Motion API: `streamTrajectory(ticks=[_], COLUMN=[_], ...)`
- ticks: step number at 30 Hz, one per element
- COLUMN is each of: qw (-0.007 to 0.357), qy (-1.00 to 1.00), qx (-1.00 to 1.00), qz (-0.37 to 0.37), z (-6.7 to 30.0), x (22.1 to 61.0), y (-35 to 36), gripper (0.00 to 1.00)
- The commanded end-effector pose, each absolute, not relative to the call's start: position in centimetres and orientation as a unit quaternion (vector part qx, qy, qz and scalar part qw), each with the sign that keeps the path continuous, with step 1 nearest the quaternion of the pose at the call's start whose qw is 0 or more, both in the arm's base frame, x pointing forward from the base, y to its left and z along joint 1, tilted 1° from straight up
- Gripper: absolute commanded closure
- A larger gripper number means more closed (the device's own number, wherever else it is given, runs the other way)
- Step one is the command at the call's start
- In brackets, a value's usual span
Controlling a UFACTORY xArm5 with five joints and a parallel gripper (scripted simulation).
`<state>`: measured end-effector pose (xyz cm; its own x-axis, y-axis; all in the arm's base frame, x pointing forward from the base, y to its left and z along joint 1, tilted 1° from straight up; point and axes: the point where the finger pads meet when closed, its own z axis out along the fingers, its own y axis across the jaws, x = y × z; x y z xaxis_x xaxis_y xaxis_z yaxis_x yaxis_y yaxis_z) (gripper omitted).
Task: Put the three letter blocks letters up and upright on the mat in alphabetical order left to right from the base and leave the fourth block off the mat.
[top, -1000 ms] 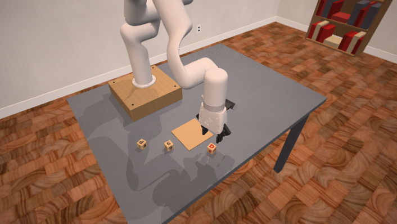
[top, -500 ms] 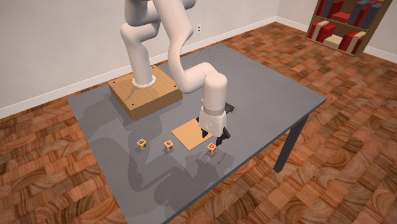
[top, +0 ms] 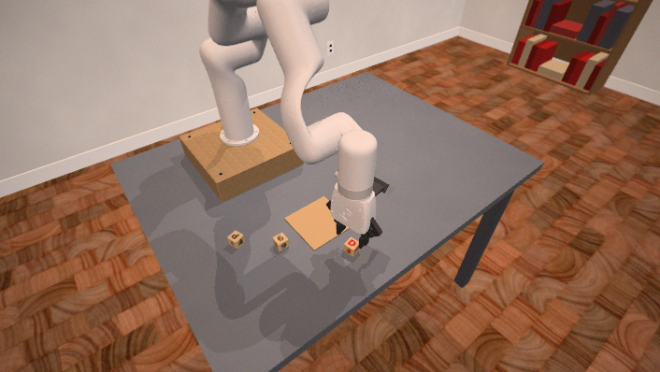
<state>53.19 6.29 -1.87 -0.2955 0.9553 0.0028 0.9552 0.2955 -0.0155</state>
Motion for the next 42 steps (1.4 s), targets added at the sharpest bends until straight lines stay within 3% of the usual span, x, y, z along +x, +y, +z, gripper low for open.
streamTrajectory(ticks=[1,42], qw=[0.004,0.004], qy=[-0.805,-0.805], qx=[-0.593,-0.593], qz=[0.004,0.004], z=[-1.92,-2.62], x=[53.37,53.39], y=[6.31,6.30], gripper=[0.31,0.31])
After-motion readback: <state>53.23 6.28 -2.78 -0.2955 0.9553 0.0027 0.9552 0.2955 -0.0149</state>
